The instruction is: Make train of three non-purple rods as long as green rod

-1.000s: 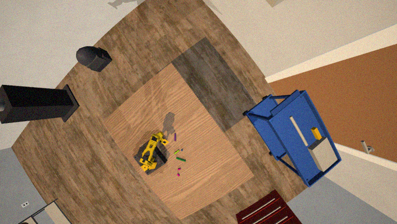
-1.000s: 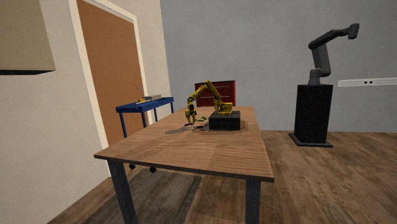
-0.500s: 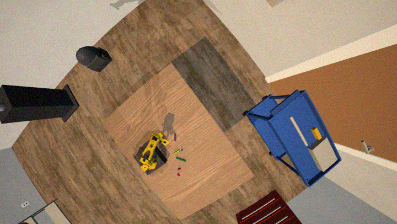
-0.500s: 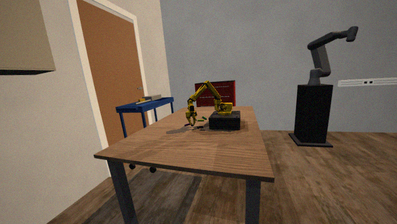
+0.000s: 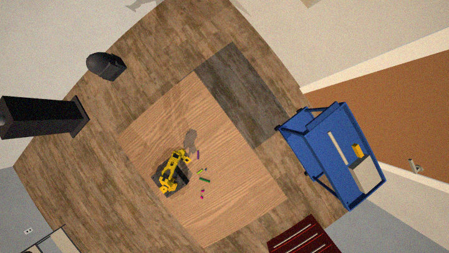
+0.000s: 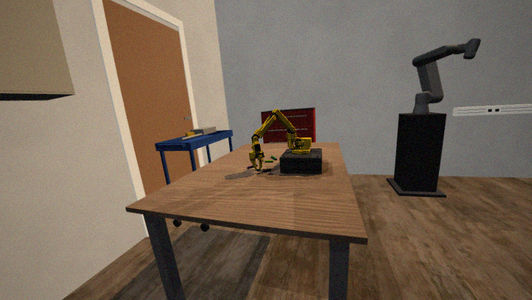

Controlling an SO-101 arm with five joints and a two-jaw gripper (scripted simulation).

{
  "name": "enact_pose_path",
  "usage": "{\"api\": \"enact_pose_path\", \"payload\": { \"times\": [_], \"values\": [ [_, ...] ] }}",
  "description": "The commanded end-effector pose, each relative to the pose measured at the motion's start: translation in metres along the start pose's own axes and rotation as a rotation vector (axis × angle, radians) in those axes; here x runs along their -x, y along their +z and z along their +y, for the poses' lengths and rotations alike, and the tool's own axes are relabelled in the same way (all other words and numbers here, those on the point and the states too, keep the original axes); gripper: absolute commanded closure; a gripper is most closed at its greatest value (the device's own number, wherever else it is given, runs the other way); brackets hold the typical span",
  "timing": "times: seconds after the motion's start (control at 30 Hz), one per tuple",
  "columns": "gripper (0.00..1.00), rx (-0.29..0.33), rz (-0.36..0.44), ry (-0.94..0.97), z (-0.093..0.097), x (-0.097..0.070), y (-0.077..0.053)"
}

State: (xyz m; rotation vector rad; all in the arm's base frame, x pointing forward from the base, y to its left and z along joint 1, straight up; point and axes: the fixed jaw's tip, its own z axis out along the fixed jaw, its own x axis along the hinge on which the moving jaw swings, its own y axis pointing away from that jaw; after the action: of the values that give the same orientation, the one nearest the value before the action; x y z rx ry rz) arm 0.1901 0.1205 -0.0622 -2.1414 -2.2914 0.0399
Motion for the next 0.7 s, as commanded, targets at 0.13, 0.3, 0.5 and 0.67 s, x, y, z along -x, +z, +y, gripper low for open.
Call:
{"api": "enact_pose_path", "payload": {
  "times": [0.13, 0.3, 0.5, 0.67],
  "values": [
    [1.0, 0.013, 0.008, -0.017, 0.0015, -0.0031, 0.004],
    [1.0, 0.013, 0.008, -0.017, 0.0015, -0.0031, 0.004],
    [1.0, 0.013, 0.008, -0.017, 0.0015, -0.0031, 0.004],
    [1.0, 0.013, 0.008, -0.017, 0.0015, -0.0031, 0.004]
  ]
}}
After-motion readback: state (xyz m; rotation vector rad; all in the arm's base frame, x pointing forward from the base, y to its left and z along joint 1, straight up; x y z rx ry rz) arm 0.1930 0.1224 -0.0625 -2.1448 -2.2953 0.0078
